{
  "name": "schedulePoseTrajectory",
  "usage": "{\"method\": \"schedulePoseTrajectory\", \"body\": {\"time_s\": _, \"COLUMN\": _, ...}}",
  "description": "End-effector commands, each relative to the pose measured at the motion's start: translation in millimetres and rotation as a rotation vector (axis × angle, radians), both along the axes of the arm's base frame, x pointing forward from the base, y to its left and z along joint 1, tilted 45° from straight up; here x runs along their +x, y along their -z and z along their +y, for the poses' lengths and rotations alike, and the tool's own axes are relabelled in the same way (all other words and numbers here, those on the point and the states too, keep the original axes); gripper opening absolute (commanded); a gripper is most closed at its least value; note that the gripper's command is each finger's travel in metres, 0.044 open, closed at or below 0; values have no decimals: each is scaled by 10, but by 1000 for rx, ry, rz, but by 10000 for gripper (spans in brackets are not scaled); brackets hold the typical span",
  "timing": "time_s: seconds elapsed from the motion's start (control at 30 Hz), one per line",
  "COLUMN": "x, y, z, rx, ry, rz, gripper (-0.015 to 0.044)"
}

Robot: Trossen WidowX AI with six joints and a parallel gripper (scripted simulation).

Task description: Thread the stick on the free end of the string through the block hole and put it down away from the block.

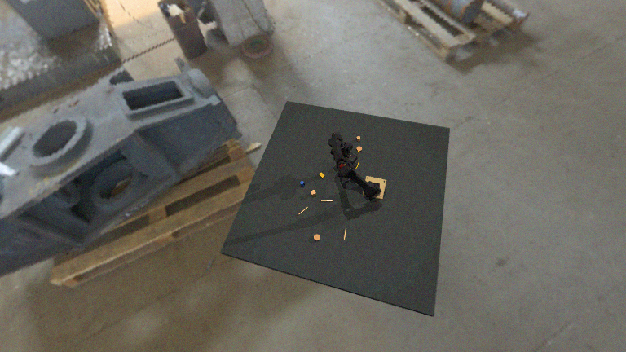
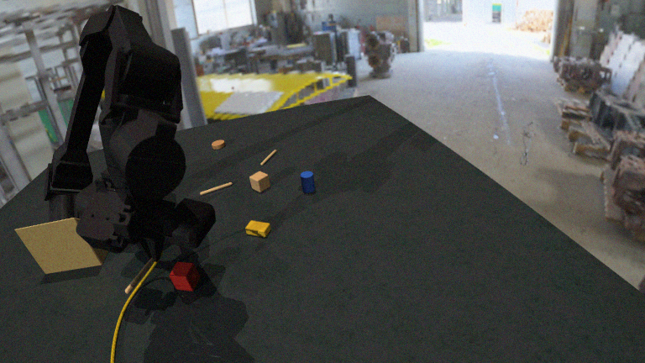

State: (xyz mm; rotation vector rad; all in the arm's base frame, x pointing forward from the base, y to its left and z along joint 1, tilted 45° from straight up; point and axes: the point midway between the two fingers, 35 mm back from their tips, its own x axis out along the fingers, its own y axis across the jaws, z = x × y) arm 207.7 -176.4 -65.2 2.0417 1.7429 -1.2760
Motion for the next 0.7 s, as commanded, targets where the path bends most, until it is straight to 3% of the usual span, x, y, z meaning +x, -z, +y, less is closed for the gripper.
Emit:
{"method": "schedulePoseTrajectory", "body": {"time_s": 0.0, "x": -13, "y": 30, "z": -46, "rx": -5, "ry": 62, "rz": 77, "gripper": 0}}
{"method": "schedulePoseTrajectory", "body": {"time_s": 0.67, "x": -90, "y": 232, "z": -202, "rx": -23, "ry": 419, "rz": 520, "gripper": 0}}
